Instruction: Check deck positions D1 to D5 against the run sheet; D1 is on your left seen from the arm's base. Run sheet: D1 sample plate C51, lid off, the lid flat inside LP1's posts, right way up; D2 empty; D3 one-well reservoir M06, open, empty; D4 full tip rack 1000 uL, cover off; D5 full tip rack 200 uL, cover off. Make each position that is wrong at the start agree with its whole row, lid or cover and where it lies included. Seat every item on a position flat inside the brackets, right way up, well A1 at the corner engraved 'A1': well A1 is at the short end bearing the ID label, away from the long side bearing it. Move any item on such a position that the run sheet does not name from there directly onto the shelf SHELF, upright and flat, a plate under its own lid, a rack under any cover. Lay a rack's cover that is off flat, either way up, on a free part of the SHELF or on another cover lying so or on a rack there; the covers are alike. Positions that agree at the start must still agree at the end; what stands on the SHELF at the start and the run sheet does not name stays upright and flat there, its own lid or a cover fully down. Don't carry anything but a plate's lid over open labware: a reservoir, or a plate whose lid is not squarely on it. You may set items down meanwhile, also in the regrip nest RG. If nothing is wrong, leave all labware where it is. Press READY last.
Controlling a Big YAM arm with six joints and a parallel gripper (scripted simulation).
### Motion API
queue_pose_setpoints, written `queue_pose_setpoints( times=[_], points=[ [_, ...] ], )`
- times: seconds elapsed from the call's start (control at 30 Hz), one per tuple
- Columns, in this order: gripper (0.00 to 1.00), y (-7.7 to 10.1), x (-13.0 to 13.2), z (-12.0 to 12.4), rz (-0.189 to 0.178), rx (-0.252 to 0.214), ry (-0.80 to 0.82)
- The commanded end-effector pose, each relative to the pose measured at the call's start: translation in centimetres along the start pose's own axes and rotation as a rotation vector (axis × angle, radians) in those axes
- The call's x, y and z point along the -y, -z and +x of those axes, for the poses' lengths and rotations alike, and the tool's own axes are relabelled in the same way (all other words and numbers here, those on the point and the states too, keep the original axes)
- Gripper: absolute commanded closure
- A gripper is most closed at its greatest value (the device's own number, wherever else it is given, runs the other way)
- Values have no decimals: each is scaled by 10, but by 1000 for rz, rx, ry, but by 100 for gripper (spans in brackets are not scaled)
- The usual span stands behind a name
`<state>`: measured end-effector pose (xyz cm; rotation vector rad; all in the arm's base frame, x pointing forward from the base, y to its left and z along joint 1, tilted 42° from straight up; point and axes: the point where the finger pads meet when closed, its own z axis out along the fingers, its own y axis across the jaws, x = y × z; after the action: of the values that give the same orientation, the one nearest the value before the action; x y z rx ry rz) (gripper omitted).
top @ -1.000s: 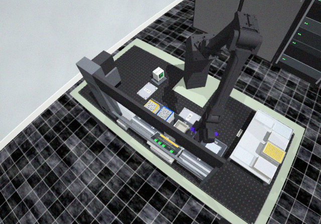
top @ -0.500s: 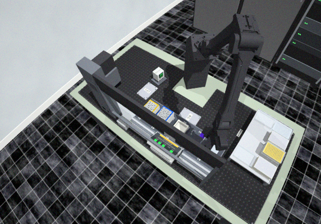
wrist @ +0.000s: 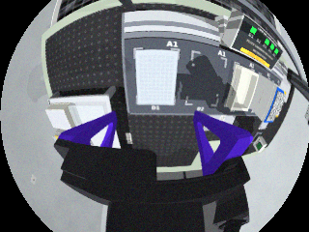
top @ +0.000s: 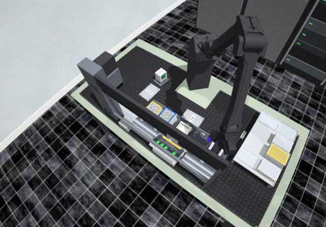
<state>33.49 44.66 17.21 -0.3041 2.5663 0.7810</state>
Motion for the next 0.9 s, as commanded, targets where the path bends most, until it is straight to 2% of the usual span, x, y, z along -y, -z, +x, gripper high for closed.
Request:
queue_pose_setpoints(
  times=[0.0, 0.7, 0.73, 0.87],
  points=[
    [0, 10, -7, -15, -15, 31, -16],
    [0, 10, -7, -15, -15, 31, -16],
    [0, 24, -8, -26, -20, 52, -34],
    [0, 30, 2, -14, -4, 32, -37]
  ],
)
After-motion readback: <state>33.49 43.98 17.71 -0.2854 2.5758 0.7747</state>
